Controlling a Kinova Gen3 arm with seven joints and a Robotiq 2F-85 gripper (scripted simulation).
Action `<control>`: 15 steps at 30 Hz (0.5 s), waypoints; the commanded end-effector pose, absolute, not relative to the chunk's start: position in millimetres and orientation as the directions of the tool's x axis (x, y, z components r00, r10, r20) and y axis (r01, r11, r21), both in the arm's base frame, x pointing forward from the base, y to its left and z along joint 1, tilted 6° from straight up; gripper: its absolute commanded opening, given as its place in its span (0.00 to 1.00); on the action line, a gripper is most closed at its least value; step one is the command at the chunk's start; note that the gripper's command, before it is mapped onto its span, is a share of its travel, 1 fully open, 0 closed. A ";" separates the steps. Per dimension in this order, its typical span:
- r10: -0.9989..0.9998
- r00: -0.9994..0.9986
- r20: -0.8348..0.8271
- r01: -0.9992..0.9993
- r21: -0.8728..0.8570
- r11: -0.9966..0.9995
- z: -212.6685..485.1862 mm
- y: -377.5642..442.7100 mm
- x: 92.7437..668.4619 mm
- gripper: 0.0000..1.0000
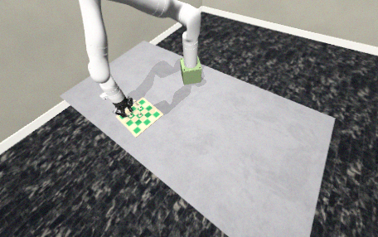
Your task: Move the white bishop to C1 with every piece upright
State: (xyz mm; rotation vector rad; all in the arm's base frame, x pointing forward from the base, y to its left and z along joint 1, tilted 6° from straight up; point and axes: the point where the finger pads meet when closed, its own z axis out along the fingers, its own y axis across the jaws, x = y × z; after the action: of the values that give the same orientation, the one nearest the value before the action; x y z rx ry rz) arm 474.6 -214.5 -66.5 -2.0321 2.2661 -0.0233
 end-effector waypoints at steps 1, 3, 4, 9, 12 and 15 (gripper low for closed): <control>-0.992 -0.106 -0.064 -0.991 -0.073 0.111 -71.4 -214.1 473.9 0.37; -0.992 -0.106 -0.064 -0.991 -0.073 0.111 -73.3 -214.0 474.0 0.37; -0.992 -0.106 -0.064 -0.991 -0.073 0.111 -73.9 -213.9 474.1 0.37; -0.992 -0.106 -0.064 -0.991 -0.073 0.111 -74.6 -213.9 474.1 0.37; -0.992 -0.106 -0.064 -0.991 -0.073 0.111 -74.6 -213.9 474.1 0.37; -0.992 -0.106 -0.064 -0.991 -0.073 0.111 -74.6 -213.9 474.1 0.37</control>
State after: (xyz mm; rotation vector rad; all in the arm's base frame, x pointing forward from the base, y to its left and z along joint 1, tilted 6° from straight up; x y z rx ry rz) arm 473.6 -213.5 -75.4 -2.0333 2.2680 -0.0157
